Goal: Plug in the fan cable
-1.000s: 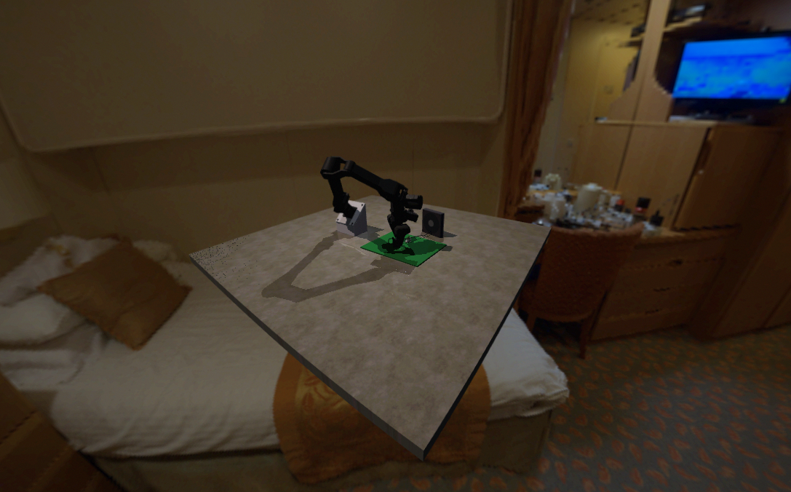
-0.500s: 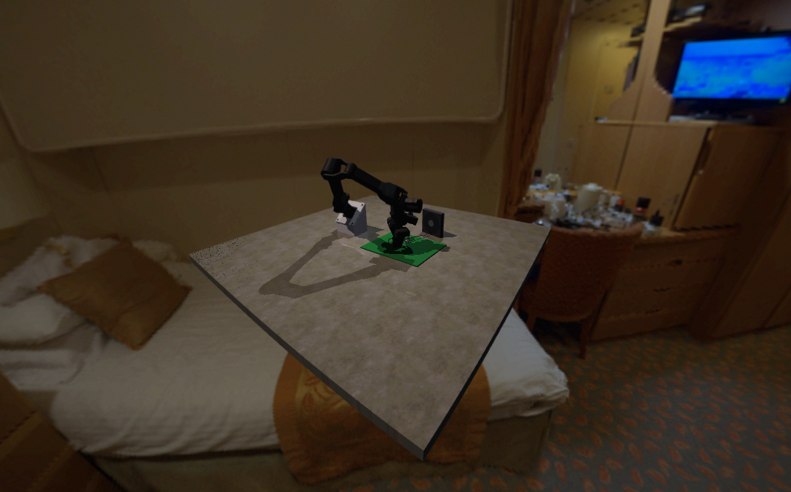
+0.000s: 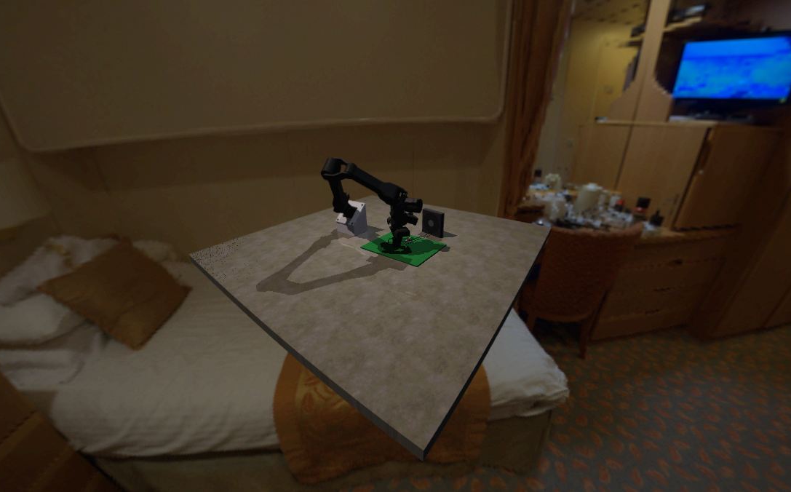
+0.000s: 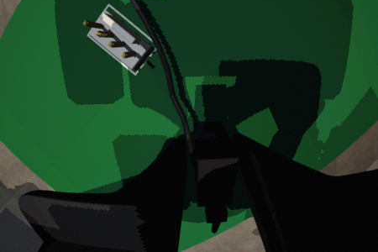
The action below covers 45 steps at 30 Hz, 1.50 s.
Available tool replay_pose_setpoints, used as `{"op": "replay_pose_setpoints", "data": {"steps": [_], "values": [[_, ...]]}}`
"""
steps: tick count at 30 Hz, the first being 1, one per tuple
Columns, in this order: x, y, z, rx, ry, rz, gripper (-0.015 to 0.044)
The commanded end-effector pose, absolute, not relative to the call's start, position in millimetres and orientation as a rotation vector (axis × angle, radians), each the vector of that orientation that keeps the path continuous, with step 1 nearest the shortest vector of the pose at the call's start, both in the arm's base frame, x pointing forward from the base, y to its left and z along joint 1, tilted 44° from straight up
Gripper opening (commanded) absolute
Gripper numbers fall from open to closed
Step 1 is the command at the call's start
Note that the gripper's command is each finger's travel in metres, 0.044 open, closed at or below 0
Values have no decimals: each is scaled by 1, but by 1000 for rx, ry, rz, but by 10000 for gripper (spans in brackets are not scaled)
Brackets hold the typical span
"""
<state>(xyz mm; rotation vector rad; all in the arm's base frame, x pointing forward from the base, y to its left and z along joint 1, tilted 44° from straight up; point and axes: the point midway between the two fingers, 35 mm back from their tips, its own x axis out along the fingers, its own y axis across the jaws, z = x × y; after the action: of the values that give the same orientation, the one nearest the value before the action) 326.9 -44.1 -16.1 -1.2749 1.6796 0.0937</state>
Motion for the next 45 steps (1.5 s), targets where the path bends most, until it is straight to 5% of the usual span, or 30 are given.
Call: {"op": "replay_pose_setpoints", "data": {"steps": [1,9,11,45], "values": [[327,-44,-16,-1275,1679,93,104],[327,-44,-16,-1275,1679,93,51],[327,-36,-8,-1275,1680,95,0],[328,11,0,-628,1463,-560,0]]}}
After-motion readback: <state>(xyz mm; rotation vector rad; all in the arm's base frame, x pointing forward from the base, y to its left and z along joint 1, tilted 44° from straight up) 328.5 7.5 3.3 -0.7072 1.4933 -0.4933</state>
